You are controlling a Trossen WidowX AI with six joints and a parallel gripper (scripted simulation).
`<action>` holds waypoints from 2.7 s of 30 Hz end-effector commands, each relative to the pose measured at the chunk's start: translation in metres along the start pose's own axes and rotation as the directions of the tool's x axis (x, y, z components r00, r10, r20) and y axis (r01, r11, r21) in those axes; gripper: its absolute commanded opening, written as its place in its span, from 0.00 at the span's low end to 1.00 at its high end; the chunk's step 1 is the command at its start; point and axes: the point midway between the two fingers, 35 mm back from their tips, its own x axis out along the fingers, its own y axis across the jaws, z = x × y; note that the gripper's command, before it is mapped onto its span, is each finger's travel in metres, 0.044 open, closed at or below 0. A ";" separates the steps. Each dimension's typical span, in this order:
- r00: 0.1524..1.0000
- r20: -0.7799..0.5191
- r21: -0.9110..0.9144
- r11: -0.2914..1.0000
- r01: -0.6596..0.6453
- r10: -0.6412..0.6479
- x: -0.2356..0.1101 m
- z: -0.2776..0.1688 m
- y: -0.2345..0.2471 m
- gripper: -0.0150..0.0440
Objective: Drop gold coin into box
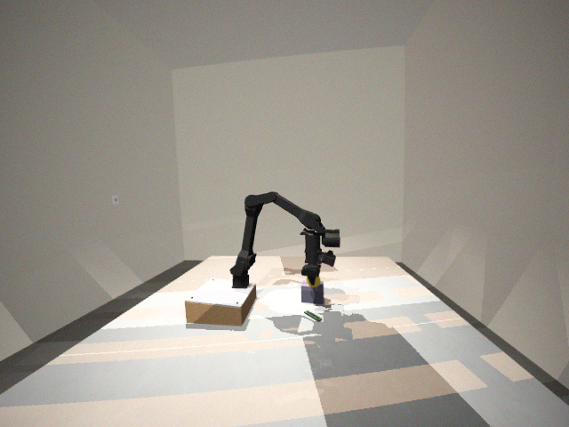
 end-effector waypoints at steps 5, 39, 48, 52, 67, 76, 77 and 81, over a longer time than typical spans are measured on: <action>1.000 0.009 0.001 1.000 0.003 -0.003 -0.002 -0.001 0.022 0.25; 1.000 -0.002 -0.010 1.000 -0.001 0.001 0.000 -0.011 0.067 0.25; 1.000 -0.002 -0.009 1.000 -0.001 0.001 -0.002 -0.012 0.071 0.25; 1.000 -0.002 -0.002 1.000 -0.002 0.002 -0.003 -0.012 0.074 0.25; 1.000 -0.002 -0.008 1.000 -0.002 0.002 0.002 -0.011 0.072 0.25; 1.000 -0.002 0.000 1.000 -0.002 0.002 0.007 -0.011 0.073 0.25; 1.000 -0.002 0.001 1.000 -0.002 0.002 0.008 -0.011 0.073 0.25; 1.000 -0.002 0.002 1.000 -0.002 0.002 0.010 -0.011 0.072 0.25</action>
